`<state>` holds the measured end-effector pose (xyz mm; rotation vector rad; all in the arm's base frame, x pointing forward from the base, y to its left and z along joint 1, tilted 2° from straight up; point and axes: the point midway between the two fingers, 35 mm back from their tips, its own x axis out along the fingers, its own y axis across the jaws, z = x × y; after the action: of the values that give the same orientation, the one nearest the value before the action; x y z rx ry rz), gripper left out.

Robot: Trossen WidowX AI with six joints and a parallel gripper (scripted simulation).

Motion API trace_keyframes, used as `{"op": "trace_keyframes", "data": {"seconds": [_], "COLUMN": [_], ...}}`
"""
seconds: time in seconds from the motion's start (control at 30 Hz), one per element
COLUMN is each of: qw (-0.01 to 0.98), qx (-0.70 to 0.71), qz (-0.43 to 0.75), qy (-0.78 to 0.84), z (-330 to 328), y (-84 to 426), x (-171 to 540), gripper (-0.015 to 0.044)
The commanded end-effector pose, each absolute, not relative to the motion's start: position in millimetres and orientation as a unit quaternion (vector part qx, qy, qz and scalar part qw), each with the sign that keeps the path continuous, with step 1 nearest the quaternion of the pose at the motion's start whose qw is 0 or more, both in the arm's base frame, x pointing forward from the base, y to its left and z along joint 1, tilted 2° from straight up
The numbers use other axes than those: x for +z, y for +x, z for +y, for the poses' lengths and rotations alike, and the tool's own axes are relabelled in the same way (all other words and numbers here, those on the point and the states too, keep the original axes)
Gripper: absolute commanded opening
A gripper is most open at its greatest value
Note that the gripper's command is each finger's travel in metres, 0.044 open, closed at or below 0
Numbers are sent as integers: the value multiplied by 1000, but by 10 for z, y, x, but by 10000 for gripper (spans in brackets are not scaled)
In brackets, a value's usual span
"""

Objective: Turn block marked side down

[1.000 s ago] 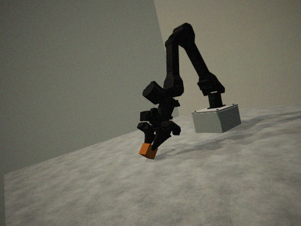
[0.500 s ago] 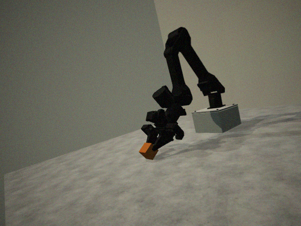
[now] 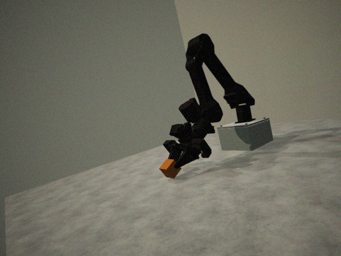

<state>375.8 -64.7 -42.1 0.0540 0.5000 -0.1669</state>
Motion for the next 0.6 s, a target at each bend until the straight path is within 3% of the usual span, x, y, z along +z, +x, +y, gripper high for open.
{"op": "trace_keyframes", "data": {"seconds": [0.0, 0.2, 0.57], "qw": [965, 965, 965], "qx": [-85, -85, -85], "qz": [245, 245, 245], "qy": [28, 28, 28], "z": [-652, -652, -652], "y": [3757, 3757, 3757], "x": [-416, -416, -416], "gripper": [0, 0, 289]}}
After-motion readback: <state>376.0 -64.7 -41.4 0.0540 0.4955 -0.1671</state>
